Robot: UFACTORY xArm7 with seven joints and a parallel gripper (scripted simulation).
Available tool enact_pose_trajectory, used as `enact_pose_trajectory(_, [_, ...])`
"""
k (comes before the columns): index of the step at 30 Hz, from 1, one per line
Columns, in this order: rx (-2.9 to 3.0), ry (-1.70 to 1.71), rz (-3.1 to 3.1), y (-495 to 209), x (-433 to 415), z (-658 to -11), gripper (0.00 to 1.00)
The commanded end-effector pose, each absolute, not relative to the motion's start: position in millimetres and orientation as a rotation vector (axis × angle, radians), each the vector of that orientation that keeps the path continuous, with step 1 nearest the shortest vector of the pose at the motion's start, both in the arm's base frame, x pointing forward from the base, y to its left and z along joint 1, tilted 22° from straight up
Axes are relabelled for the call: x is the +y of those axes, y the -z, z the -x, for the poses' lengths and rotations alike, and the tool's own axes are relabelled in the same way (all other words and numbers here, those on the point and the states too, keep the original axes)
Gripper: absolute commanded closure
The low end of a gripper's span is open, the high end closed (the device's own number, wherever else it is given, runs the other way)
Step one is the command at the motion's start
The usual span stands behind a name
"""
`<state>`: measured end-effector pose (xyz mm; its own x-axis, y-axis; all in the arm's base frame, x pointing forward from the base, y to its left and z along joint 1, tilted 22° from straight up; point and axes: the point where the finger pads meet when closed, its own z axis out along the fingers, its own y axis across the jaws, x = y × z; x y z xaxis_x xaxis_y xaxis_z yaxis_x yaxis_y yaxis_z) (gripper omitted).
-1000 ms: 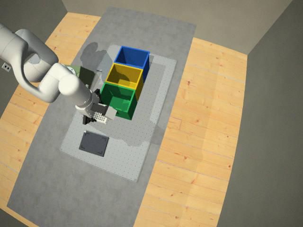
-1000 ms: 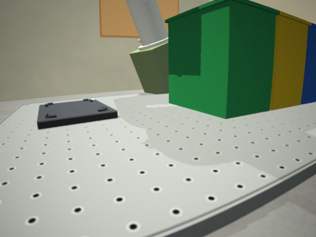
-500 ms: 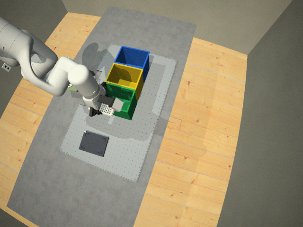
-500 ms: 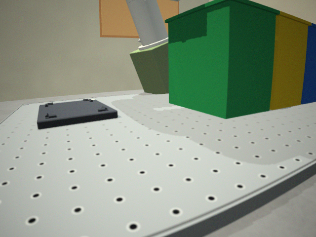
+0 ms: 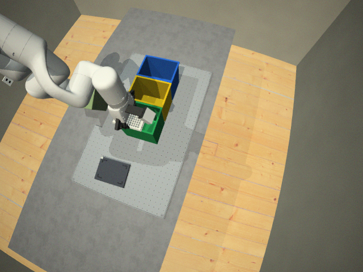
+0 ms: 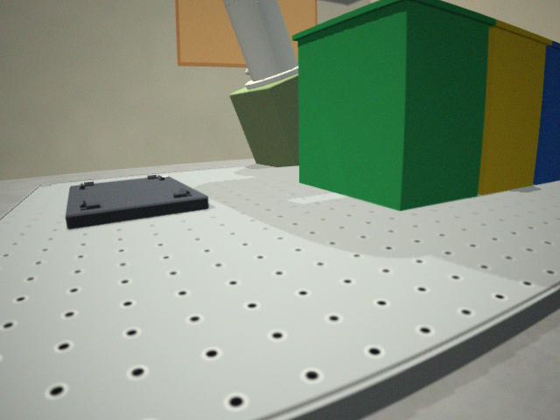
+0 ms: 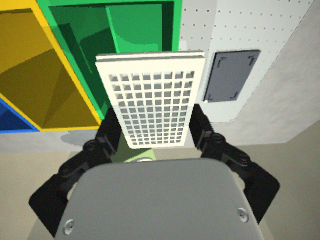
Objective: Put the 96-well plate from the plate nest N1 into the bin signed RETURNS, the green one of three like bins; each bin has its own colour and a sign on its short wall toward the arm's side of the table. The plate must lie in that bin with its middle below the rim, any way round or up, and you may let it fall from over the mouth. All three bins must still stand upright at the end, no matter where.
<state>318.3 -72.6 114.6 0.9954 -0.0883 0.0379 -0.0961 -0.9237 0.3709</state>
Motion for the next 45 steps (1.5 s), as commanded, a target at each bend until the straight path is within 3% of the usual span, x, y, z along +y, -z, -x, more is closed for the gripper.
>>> enact_pose_trajectory(1, [-0.132,-0.032,-2.755,-111,-63,-325,1.00])
enact_pose_trajectory(45, [-0.132,-0.032,-2.755,-102,-42,-335,1.00])
